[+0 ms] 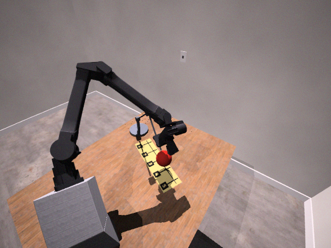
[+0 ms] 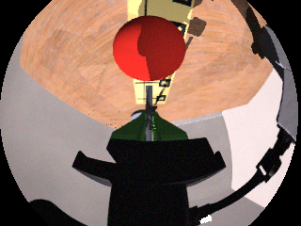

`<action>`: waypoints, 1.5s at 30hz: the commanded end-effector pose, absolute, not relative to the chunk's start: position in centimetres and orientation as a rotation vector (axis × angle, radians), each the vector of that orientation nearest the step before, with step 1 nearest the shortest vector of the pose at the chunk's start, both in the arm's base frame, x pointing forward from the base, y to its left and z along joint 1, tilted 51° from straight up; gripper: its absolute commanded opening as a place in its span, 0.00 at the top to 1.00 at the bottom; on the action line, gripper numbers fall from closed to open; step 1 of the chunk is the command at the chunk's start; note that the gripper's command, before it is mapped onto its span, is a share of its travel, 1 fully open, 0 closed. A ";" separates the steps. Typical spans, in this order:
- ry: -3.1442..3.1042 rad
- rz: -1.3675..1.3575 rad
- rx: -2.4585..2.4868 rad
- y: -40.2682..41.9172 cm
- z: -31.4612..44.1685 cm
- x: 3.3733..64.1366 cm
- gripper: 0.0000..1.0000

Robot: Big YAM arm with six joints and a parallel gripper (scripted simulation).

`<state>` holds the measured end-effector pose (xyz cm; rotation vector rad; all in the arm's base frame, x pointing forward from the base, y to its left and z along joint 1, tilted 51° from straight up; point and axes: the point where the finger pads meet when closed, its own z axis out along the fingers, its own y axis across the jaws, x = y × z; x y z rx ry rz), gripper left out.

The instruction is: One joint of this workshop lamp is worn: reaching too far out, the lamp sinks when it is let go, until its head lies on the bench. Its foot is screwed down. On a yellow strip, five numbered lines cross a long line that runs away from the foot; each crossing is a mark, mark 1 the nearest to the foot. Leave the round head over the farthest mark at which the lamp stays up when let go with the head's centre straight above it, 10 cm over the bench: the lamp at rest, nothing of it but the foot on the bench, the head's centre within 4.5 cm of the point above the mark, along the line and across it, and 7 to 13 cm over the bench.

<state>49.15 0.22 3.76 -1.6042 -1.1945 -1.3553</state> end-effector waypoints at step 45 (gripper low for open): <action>-1.195 -1.375 -1.609 -2.0 2.4 49.0 0.00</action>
